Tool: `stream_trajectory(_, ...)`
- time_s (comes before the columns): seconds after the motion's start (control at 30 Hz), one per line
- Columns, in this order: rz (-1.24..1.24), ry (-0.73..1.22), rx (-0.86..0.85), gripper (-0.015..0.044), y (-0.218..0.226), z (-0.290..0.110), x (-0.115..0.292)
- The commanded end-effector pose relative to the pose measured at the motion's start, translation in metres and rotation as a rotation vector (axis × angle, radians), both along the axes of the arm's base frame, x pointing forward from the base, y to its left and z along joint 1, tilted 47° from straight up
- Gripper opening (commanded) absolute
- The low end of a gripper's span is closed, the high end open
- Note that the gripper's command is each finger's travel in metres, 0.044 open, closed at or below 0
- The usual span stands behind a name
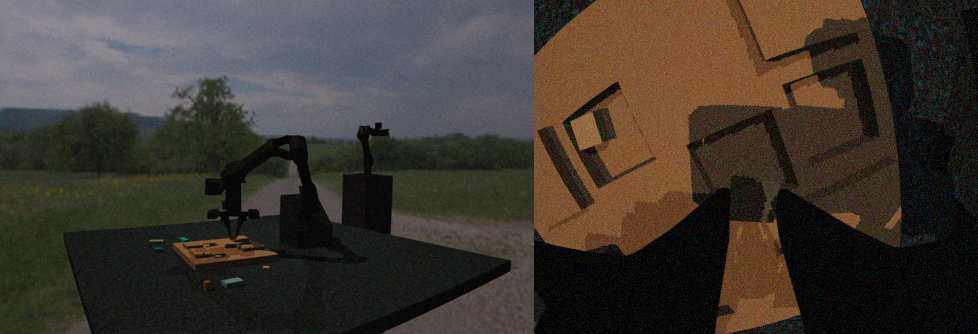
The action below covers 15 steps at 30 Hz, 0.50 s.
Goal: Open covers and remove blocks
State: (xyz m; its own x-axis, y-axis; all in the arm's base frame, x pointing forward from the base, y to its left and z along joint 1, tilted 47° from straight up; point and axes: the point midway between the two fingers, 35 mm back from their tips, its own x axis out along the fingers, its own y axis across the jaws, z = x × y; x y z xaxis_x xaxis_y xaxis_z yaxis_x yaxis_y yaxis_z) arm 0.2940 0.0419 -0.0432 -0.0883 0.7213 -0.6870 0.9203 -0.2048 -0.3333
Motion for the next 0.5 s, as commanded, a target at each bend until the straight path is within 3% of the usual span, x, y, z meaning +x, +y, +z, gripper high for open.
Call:
stream_trajectory(0.0, 0.000, -0.009, -0.004, 0.0080, -0.004, 0.004, 0.002)
stream_trajectory(0.47, 0.000, -0.009, -0.006, 0.0080, -0.029, 0.027, 0.006)
